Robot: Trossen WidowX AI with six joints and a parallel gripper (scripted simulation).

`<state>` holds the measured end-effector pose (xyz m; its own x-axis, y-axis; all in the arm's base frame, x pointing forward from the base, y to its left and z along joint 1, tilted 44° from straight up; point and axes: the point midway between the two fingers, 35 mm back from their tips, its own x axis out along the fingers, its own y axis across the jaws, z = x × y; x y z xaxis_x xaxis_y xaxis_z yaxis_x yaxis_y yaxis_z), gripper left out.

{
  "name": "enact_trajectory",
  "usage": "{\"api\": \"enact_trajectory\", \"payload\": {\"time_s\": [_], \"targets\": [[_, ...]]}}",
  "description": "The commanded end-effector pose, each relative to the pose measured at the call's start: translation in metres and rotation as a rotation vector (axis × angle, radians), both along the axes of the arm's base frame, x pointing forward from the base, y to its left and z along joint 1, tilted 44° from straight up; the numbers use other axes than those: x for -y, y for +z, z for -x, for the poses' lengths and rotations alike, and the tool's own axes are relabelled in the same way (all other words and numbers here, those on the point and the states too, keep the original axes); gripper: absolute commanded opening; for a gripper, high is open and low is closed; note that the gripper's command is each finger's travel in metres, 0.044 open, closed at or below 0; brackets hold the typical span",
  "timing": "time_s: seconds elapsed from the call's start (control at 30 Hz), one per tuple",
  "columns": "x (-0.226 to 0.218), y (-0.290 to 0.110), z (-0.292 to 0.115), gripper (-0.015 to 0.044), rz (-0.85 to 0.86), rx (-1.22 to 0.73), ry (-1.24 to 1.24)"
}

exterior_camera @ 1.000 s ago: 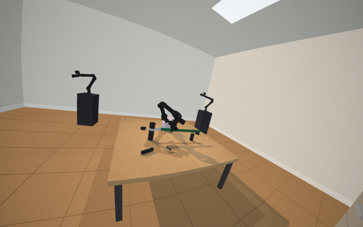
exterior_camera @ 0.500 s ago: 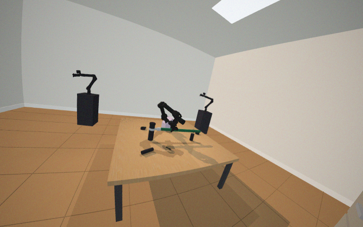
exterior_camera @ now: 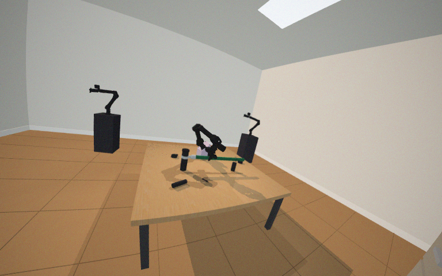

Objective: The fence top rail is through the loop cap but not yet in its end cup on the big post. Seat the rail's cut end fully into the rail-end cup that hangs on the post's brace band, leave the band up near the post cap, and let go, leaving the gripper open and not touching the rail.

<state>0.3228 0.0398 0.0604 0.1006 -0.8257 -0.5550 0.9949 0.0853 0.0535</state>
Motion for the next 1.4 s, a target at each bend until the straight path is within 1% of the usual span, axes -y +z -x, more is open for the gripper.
{"api": "enact_trajectory", "payload": {"time_s": [0.0, 0.3, 0.73, 1.37], "targets": [[-0.007, 0.001, -0.002, 0.0, -0.011, 0.014, 0.006], [-0.01, 0.0, -0.002, 0.0, -0.011, 0.014, 0.006], [0.004, 0.007, -0.001, 0.0, 0.001, -0.002, 0.0], [0.004, 0.007, -0.001, 0.0, 0.001, -0.002, 0.0]]}}
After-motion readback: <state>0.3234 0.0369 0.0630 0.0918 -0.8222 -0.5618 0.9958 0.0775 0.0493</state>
